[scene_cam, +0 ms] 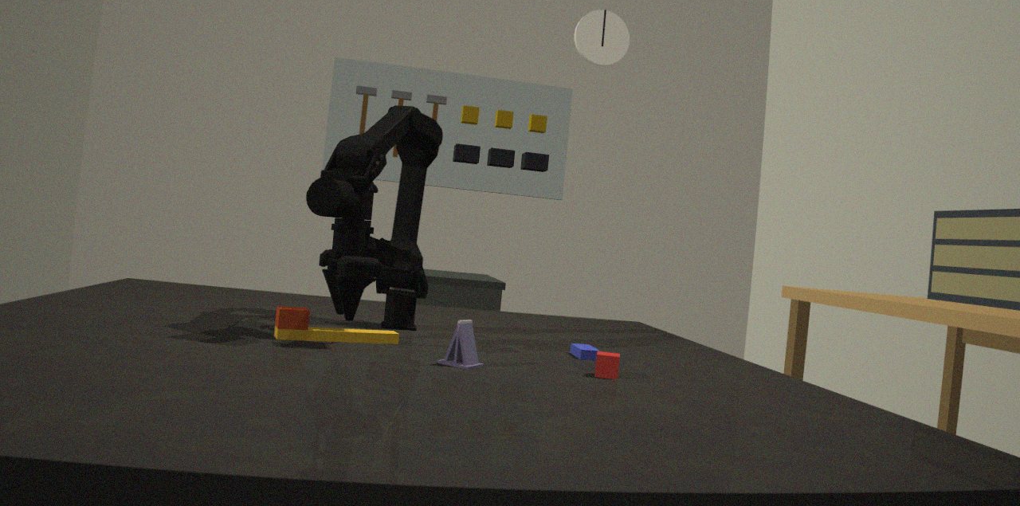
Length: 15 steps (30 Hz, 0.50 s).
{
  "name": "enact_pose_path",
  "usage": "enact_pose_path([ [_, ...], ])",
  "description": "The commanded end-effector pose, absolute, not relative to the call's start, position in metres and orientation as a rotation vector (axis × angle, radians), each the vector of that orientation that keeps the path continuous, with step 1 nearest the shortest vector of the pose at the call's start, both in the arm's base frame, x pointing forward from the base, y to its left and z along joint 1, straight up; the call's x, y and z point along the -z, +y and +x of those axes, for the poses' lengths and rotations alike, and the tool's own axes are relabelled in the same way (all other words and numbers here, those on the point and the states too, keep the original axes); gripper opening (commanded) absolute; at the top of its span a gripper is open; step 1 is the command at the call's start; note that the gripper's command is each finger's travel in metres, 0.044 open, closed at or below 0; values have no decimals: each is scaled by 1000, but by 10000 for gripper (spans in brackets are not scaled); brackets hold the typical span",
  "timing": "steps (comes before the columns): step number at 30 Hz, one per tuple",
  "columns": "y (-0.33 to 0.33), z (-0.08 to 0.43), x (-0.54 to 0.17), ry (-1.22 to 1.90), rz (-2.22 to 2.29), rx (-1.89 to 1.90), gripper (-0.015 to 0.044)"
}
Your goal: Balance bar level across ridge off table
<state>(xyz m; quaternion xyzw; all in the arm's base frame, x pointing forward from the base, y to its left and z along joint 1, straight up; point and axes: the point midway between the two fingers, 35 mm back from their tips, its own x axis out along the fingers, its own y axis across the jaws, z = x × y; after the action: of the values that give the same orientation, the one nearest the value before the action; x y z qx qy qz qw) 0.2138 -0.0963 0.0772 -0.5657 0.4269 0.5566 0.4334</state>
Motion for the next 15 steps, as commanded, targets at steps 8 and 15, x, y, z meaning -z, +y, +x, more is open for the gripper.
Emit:
enact_pose_path([
  [8,-98,215,-64,1066,-1421,-1381,315],
  [15,-98,215,-53,1066,-1421,-1381,315],
])
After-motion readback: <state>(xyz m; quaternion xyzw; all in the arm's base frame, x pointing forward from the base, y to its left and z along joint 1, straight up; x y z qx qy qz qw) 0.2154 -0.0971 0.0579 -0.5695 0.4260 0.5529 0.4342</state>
